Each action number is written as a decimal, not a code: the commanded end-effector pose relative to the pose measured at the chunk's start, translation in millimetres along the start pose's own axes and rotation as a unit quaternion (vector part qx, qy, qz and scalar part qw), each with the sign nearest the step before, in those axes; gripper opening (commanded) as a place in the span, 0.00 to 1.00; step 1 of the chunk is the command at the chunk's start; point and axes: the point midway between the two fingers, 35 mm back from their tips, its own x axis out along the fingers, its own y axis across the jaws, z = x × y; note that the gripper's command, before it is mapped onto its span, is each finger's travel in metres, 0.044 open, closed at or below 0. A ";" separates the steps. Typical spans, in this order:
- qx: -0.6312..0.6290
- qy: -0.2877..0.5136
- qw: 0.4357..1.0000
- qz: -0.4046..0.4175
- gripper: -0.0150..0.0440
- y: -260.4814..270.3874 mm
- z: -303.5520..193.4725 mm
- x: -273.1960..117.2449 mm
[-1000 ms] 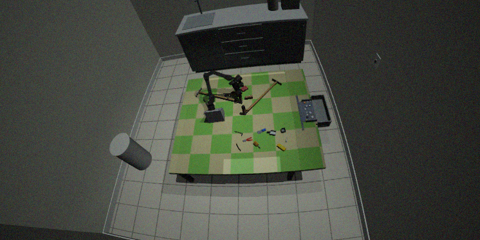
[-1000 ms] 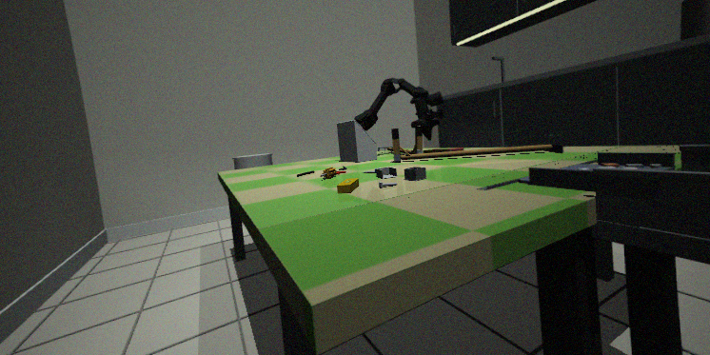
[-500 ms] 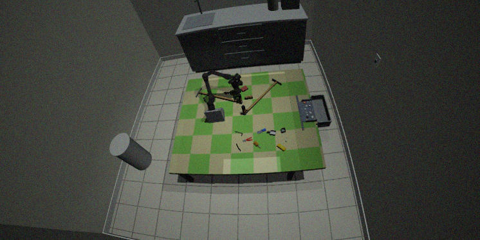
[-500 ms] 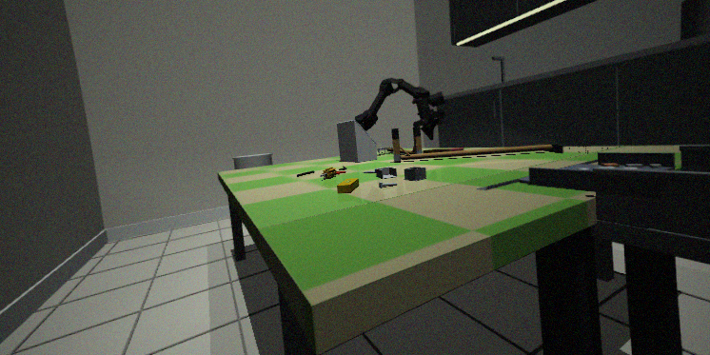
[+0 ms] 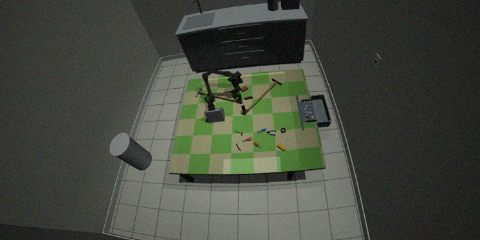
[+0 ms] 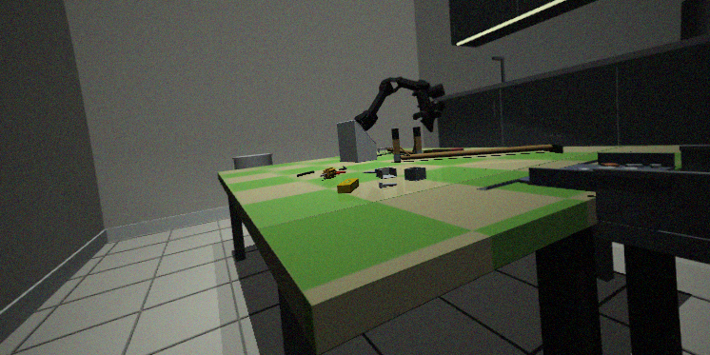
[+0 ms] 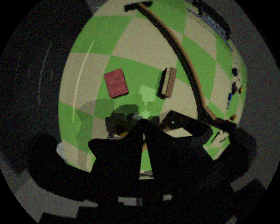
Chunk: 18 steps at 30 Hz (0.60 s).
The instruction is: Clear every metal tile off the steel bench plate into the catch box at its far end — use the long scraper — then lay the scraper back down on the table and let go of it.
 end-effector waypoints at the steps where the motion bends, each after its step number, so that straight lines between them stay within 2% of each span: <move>1: -0.003 0.000 1.000 0.003 0.25 1.8 2.7 -13.5; 13: -0.002 -0.002 1.000 0.006 0.25 3.6 7.3 -59.0; 18: -0.003 -0.003 1.000 0.007 0.25 3.0 11.9 -61.3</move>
